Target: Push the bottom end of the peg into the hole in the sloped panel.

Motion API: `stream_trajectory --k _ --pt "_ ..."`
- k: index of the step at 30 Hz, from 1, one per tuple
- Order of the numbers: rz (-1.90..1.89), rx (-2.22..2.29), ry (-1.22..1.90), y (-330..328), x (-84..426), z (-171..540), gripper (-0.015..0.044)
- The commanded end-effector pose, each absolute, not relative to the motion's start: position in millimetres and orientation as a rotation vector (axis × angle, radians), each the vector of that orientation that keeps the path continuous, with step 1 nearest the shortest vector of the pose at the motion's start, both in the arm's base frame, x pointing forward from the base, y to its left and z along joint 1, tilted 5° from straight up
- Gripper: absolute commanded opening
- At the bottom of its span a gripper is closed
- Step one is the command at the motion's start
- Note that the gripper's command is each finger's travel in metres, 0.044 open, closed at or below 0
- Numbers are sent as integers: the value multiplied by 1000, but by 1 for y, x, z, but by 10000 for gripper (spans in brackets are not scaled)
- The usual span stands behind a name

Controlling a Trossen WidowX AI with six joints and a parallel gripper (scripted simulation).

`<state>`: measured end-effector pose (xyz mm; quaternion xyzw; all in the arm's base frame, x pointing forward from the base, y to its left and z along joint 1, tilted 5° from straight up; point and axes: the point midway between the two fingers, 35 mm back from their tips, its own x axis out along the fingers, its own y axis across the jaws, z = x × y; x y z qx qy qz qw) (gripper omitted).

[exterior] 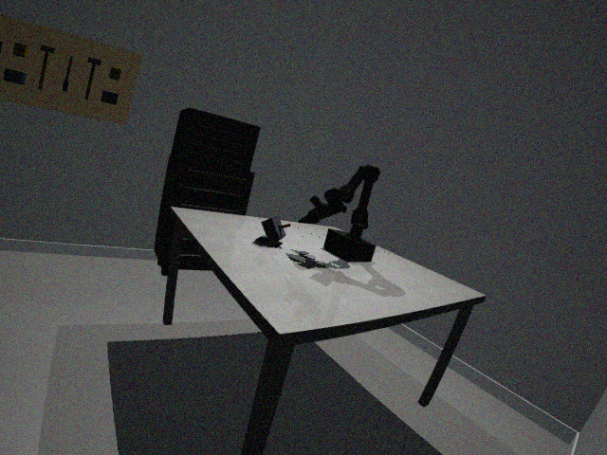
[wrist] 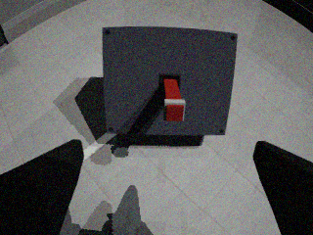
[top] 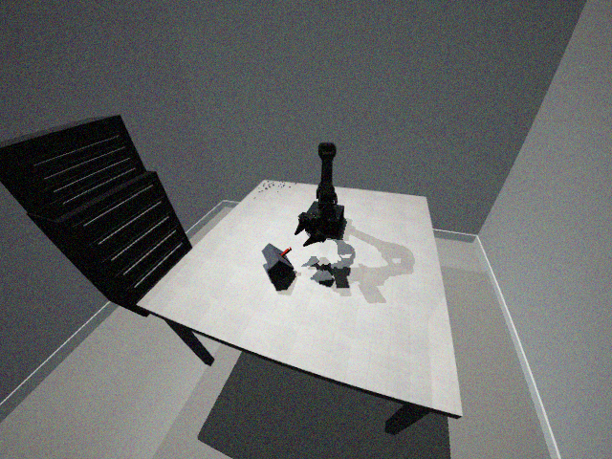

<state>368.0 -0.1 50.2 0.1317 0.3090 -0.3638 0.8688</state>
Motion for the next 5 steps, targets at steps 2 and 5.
stream_trajectory --k 2,5 --pt "-762 280 637 5 364 57 440" --pt "-761 280 638 6 362 58 440"
